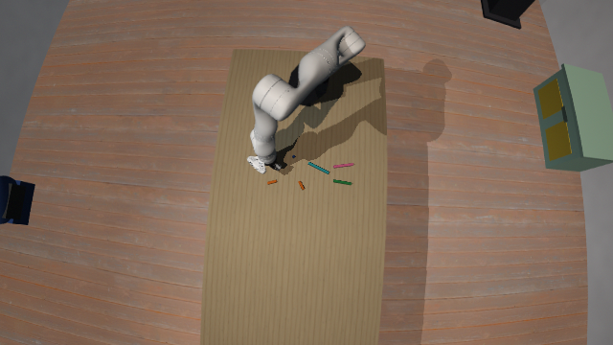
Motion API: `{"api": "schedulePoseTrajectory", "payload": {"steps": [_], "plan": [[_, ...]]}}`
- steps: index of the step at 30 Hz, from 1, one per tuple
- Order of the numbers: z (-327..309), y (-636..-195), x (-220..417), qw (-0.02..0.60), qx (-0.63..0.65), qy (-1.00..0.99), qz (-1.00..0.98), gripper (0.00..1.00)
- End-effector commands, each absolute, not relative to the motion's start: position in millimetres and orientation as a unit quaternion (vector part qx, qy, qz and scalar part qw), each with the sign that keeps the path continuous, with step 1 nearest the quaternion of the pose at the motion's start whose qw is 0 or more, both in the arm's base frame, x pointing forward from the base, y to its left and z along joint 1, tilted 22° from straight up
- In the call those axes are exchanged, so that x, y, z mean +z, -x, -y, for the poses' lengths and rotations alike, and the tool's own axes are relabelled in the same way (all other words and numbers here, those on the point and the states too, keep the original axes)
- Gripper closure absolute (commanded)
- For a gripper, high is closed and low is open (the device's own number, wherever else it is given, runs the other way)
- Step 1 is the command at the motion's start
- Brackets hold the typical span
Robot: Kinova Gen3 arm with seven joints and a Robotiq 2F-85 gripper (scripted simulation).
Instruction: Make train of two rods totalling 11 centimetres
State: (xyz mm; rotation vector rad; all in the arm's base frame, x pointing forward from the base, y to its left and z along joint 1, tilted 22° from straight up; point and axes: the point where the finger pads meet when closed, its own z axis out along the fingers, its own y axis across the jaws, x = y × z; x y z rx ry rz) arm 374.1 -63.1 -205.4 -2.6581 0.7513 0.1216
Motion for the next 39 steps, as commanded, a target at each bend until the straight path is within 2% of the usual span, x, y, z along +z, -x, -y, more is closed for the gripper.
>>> {"api": "schedulePoseTrajectory", "payload": {"steps": [1, 12, 13, 15, 19, 23, 24, 26, 27, 39], "plan": [[65.9, -377.1, -206.2, 0.185, 0.037, 0.947, -0.260, 0.85], [65.9, -377.1, -206.2, 0.185, 0.037, 0.947, -0.260, 0.85], [65.9, -377.1, -206.2, 0.185, 0.037, 0.947, -0.260, 0.81], [65.9, -377.1, -206.2, 0.185, 0.037, 0.947, -0.260, 0.81], [65.9, -377.1, -206.2, 0.185, 0.037, 0.947, -0.260, 0.73], [65.9, -377.1, -206.2, 0.185, 0.037, 0.947, -0.260, 0.73], [65.9, -377.1, -206.2, 0.185, 0.037, 0.947, -0.260, 0.69], [65.9, -377.1, -206.2, 0.185, 0.037, 0.947, -0.260, 0.69], [65.9, -377.1, -206.2, 0.185, 0.037, 0.947, -0.260, 0.65], [66.0, -377.1, -205.9, 0.185, 0.037, 0.947, -0.260, 0.65]]}}
